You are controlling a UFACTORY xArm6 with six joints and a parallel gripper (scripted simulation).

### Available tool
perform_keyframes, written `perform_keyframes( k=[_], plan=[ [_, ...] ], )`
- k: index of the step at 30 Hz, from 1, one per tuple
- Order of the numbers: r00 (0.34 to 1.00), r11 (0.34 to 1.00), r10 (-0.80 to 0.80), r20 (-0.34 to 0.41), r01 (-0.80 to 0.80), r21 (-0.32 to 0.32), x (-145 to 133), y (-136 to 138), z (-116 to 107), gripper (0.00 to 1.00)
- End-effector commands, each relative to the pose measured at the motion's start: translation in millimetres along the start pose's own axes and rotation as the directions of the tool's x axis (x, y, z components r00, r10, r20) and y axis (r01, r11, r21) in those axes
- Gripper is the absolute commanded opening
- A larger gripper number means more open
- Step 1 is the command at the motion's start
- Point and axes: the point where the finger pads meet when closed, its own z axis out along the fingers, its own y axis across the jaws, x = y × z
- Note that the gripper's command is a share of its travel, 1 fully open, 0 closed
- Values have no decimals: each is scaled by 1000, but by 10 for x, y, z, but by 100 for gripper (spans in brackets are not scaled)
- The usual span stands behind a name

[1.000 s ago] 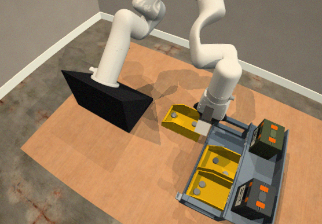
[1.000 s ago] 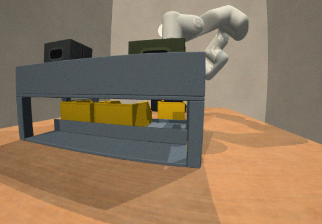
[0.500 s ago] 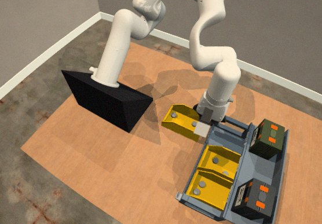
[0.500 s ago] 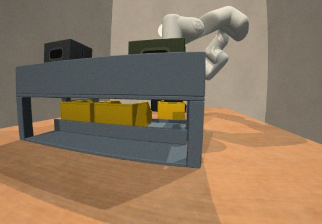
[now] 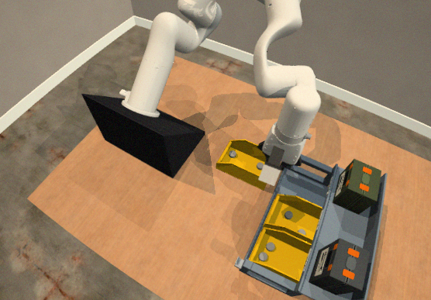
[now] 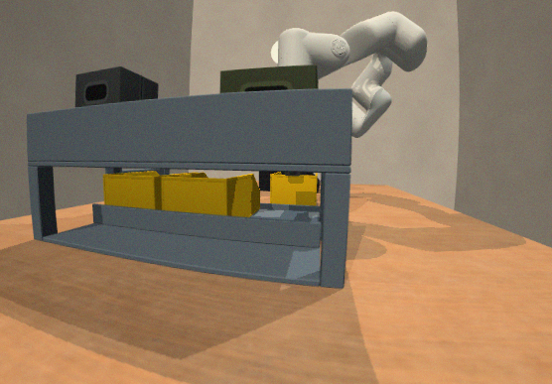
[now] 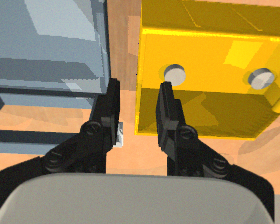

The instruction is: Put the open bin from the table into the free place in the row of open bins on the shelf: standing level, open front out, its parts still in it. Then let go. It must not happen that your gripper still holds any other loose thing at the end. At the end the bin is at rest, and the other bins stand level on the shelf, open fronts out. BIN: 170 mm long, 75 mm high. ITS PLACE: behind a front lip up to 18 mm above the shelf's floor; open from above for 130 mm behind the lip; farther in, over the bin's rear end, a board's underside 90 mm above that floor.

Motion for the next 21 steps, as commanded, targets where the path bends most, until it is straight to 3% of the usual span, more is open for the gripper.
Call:
perform_keyframes(
  k=[1,21],
  plan=[
    [1000,1000,-1,-1,1,3,1,-12,-11,33],
    [1000,1000,-1,-1,1,3,0,-13,106,33]
  ],
)
